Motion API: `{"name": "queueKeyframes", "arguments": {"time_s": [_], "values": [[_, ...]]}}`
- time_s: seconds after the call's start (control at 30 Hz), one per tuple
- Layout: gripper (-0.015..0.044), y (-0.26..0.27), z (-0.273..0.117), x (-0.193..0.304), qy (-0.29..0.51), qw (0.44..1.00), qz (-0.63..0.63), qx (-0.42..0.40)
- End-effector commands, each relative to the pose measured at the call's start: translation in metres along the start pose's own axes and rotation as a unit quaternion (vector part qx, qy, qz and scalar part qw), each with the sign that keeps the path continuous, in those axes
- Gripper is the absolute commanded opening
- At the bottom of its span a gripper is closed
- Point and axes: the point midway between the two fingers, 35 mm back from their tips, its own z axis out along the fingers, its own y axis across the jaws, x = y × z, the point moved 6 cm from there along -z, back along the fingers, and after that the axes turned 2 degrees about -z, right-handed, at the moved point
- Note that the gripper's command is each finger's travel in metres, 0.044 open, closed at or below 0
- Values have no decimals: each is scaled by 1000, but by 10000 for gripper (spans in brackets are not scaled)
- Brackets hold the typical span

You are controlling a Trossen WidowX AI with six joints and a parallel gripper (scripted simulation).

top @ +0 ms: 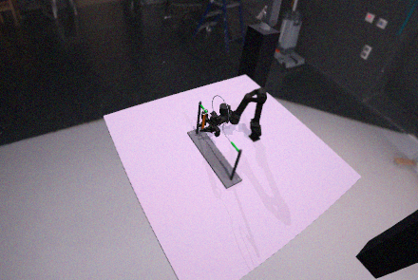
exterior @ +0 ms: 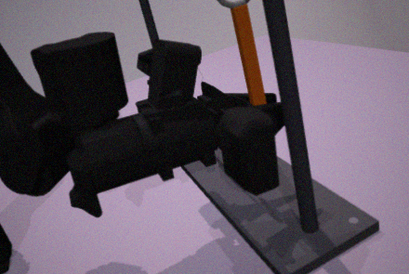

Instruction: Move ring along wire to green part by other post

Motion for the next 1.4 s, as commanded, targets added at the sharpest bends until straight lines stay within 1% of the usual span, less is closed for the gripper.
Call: {"name": "queueKeyframes", "arguments": {"time_s": [0.0,0.8,1.2,1.37], "values": [[160,-1,4,-1,-3,1000,1,3],[160,-1,4,-1,-3,1000,1,3],[-150,0,3,-1,-2,1000,-1,0],[-150,0,3,-1,-2,1000,-1,0]]}}
